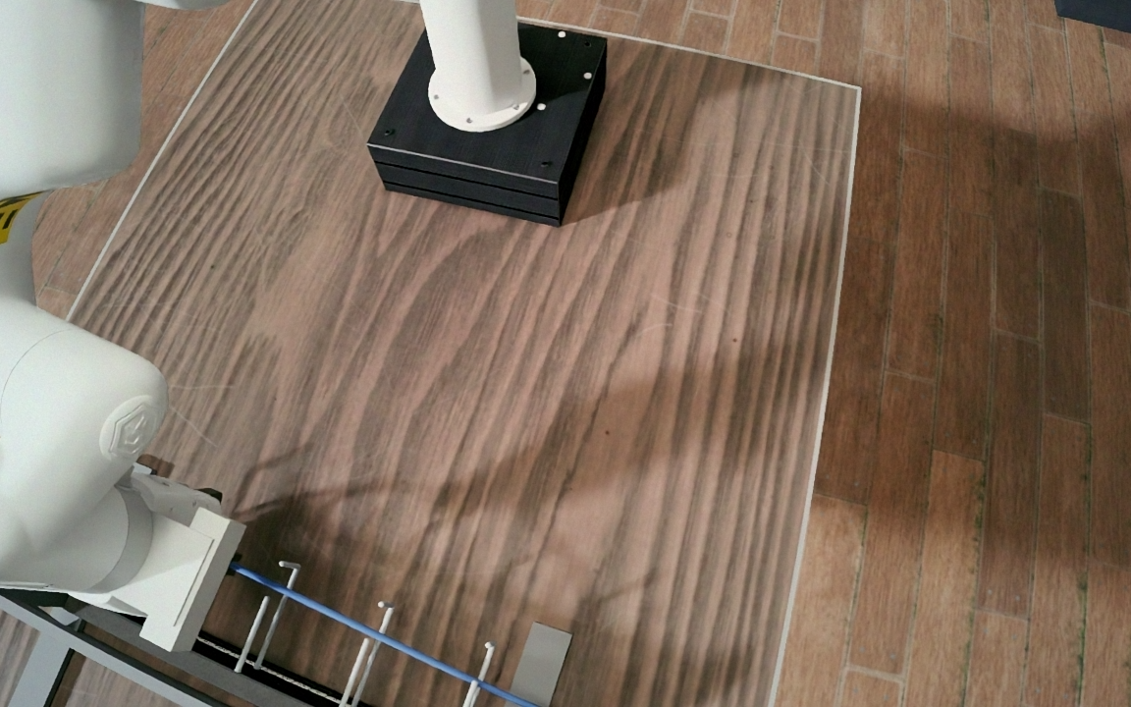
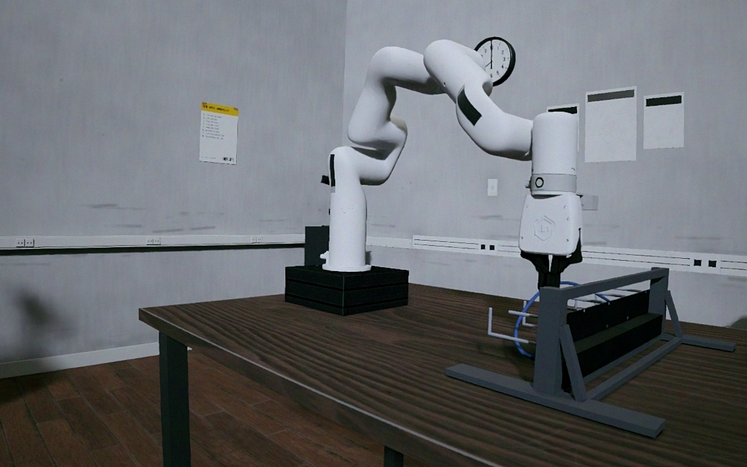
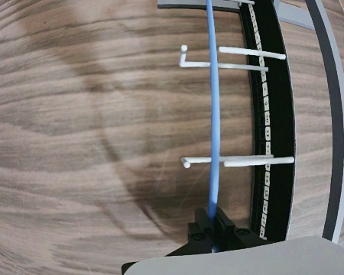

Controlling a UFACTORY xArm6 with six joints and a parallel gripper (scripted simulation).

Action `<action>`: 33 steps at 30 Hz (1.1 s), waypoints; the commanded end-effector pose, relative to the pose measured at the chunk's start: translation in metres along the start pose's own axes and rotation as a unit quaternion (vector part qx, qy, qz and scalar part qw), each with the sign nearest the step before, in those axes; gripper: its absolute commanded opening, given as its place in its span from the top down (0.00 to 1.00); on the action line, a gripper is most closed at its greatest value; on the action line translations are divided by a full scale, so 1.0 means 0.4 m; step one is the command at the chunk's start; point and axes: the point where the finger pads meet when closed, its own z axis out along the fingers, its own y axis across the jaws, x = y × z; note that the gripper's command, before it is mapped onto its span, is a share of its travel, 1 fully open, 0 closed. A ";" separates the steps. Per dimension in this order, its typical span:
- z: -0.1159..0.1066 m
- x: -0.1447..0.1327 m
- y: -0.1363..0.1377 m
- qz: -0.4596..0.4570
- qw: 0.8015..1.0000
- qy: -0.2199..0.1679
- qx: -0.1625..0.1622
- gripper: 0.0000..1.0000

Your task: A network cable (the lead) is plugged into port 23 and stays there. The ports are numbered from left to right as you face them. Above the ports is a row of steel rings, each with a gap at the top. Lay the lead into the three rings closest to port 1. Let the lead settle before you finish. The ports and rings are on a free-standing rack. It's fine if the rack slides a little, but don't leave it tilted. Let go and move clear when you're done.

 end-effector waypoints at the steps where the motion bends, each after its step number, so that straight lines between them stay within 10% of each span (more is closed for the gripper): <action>1: 0.002 0.000 0.004 0.000 1.000 0.000 -0.003 1.00; 33: 0.084 0.000 0.005 0.000 1.000 0.000 -0.003 1.00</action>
